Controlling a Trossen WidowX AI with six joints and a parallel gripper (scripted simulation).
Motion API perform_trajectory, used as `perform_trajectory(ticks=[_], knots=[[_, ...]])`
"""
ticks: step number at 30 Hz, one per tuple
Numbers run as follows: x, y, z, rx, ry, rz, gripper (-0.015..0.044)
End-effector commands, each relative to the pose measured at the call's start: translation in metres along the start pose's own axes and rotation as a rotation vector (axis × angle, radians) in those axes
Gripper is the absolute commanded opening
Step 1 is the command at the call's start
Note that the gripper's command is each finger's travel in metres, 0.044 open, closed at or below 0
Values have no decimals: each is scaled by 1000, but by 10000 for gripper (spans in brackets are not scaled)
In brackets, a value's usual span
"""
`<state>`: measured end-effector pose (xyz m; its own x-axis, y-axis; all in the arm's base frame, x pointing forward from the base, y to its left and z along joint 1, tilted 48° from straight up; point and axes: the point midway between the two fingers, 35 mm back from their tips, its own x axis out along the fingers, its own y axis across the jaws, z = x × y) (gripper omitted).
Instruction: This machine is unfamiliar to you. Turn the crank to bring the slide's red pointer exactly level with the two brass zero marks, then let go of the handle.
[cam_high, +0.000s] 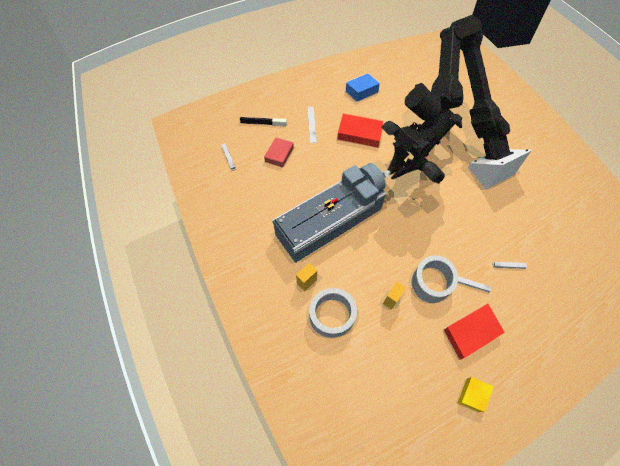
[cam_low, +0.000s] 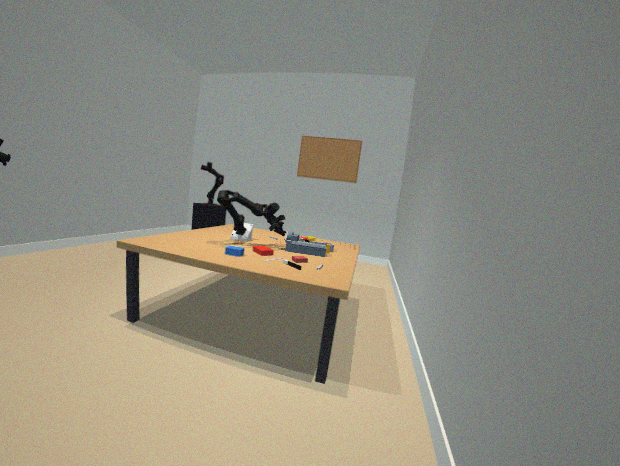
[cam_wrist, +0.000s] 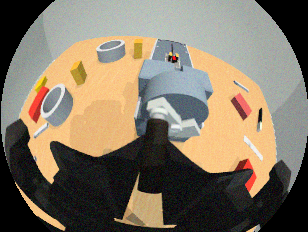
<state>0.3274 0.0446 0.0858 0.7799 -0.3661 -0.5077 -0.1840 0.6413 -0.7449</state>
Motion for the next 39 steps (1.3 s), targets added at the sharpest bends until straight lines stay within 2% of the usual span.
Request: perform_trajectory(ticks=[1,39], knots=[[4,7,-4,-9,7,21,0],[25,10,-25,-10,7,20,0]])
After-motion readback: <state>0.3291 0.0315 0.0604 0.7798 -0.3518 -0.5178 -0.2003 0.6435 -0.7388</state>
